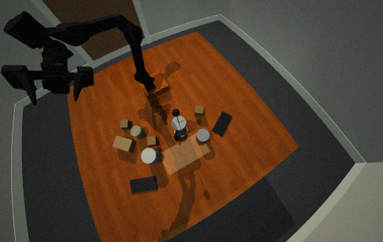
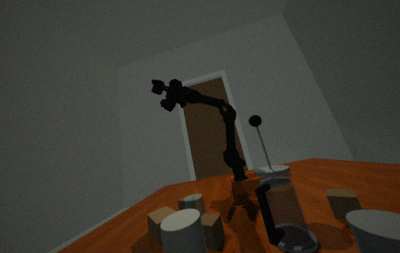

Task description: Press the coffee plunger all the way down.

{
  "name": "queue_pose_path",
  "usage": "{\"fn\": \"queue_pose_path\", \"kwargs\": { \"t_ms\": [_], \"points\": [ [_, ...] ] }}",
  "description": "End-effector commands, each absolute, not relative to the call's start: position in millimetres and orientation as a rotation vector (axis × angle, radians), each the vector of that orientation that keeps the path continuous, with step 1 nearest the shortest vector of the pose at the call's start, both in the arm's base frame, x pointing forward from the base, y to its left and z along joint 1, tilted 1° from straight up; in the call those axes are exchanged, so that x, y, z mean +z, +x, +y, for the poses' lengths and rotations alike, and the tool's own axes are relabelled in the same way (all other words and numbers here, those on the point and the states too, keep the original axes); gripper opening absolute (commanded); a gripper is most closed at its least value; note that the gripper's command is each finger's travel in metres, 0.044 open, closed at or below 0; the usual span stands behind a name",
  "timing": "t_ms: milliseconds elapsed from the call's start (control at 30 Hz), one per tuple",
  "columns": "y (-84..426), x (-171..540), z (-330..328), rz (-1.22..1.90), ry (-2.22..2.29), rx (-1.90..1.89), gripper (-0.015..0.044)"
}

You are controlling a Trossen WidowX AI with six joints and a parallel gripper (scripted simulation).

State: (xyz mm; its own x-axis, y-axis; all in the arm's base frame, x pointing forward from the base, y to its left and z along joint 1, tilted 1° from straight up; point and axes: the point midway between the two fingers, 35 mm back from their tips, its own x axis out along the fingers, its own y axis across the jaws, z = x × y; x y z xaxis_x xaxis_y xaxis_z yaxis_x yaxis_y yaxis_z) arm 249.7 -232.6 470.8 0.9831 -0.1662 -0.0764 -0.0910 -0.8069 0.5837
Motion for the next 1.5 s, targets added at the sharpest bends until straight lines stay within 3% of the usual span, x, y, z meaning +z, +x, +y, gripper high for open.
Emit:
{"fn": "queue_pose_path", "kwargs": {
  "t_ms": [0,500,1300,1467],
  "points": [
    [251,470,-231,-0.174,2.499,-0.166,0.0426],
    [319,401,-119,0.184,1.419,-0.245,0.0440],
    [312,320,13,0.504,0.039,0.020,0.0440],
    [311,312,20,0.511,-0.027,0.044,0.0440]
  ]
}}
